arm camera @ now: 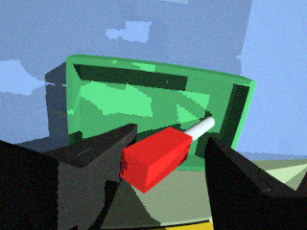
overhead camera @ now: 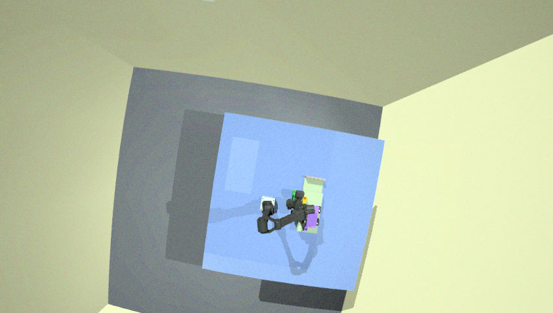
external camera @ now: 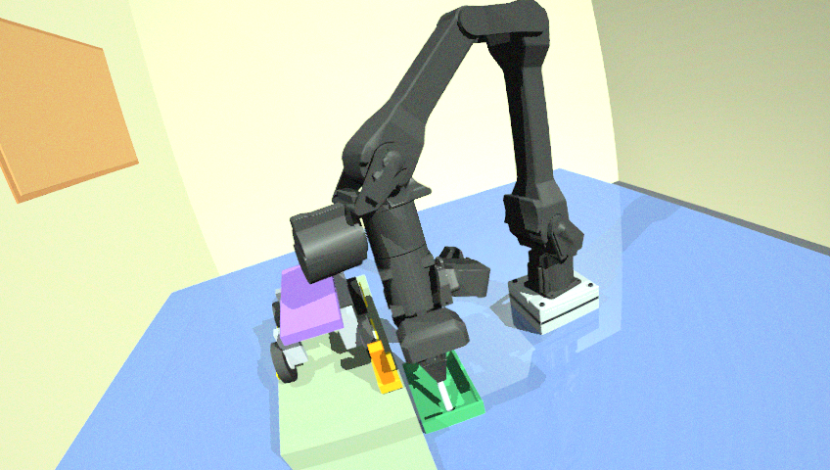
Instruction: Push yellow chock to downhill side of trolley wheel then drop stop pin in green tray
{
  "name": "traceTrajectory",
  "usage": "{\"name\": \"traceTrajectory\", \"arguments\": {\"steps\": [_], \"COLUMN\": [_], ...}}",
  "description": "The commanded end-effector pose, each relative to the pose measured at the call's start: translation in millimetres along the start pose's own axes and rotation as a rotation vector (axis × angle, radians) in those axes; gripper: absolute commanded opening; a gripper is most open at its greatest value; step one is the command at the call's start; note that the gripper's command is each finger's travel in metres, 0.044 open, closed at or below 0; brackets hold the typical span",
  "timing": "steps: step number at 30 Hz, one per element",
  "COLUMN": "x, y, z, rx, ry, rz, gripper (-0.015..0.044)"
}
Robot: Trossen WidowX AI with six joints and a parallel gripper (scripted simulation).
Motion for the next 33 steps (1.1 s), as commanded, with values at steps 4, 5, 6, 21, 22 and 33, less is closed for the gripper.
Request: {"name": "traceTrajectory", "arguments": {"steps": [4, 5, 6, 21, 22, 33], "x": [0, 0, 0, 1, 1, 1], "y": [-2, -3, -3, -9, -10, -11], "z": [4, 5, 6, 16, 17, 19], "rx": [0.006, 0.006, 0.006, 0.005, 0.005, -0.001], "ry": [0.005, 0.005, 0.005, 0.005, 0.005, 0.000], "rz": [-0.001, -0.001, -0.001, -0.001, -0.001, 0.000], "gripper": [0.0190, 0.0190, 0.0190, 0.0190, 0.0190, 0.0321]}}
Point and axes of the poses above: the point midway between the two fingers, 35 mm back from their tips, its own y axis back along the fingers, its own z axis across the jaws, x = y × z, the point moved 7 cm from there along y, back along the fingers, and after that the axes turned 2 degrees about -y, right-handed, at the moved point
